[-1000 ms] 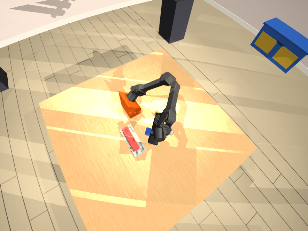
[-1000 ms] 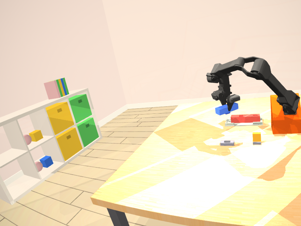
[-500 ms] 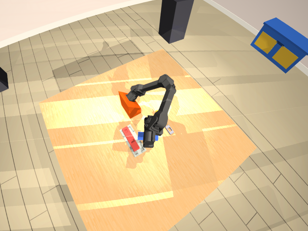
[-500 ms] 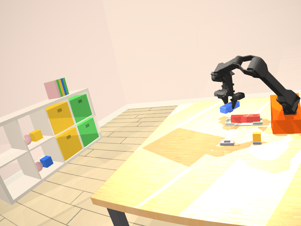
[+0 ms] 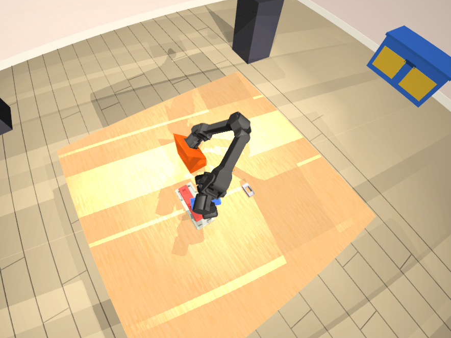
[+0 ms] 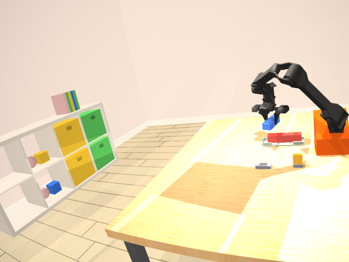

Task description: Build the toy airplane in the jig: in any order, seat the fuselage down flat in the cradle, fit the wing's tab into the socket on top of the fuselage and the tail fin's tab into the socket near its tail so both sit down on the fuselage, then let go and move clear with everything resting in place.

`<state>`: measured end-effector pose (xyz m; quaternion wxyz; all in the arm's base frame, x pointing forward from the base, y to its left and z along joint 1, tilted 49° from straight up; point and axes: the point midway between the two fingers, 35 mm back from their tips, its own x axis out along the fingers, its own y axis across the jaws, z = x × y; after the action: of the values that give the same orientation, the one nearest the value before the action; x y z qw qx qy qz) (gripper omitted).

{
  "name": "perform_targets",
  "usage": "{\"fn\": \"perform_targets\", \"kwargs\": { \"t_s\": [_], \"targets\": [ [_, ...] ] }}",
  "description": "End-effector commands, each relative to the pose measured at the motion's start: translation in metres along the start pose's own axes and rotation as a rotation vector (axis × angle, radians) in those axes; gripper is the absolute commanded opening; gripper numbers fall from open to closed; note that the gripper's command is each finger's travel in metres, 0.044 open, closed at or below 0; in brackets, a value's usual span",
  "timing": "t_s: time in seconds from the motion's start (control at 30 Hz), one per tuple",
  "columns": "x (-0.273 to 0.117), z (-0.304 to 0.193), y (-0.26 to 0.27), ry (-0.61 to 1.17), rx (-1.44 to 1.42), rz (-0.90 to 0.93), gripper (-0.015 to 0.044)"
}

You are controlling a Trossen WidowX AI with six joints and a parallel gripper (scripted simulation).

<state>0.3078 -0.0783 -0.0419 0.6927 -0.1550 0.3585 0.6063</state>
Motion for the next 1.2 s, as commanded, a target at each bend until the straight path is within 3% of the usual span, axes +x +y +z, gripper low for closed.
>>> {"fn": "perform_targets", "kwargs": {
  "t_s": [0.0, 0.57, 0.83, 1.17],
  "targets": [
    [0.006, -0.012, 0.005, -0.003, -0.051, 0.013, 0.0000],
    [0.020, -0.057, 0.018, -0.021, -0.325, 0.016, 0.0000],
    [0.020, -0.057, 0.018, -0.021, -0.325, 0.016, 0.0197],
    [0.020, -0.057, 0.018, -0.021, -0.325, 0.016, 0.0197]
  ]
}}
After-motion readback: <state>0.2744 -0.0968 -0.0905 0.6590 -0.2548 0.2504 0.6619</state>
